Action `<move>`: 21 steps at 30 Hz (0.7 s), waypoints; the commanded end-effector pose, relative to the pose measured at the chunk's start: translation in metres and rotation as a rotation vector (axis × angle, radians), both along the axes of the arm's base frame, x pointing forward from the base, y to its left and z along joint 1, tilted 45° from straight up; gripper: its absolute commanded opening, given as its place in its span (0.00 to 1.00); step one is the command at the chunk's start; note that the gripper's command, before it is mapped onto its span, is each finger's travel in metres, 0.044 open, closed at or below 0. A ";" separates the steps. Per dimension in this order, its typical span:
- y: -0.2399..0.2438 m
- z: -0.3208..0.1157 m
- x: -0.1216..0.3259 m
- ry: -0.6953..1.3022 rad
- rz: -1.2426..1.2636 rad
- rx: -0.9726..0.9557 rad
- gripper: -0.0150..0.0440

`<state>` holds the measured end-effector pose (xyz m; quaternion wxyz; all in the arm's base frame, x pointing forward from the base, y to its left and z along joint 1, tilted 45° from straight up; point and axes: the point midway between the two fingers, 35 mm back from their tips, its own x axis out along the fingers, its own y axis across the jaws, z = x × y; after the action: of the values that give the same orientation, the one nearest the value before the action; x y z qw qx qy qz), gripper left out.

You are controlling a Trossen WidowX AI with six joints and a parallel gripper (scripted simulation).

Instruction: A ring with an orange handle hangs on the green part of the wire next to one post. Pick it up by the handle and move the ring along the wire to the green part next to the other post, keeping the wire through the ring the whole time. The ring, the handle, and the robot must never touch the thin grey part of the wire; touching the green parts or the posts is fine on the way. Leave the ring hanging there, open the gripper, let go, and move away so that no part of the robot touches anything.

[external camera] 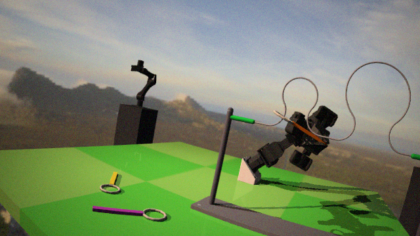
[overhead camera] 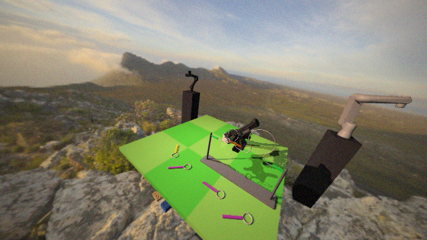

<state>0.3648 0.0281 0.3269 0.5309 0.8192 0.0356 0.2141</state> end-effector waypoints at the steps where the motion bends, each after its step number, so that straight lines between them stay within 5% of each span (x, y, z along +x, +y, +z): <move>1: 0.008 -0.016 0.006 0.029 -0.042 -0.104 0.00; 21: 0.014 -0.090 0.010 0.076 -0.074 -0.577 0.00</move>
<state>0.3754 0.0429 0.2526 0.7208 0.6723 0.0722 0.1528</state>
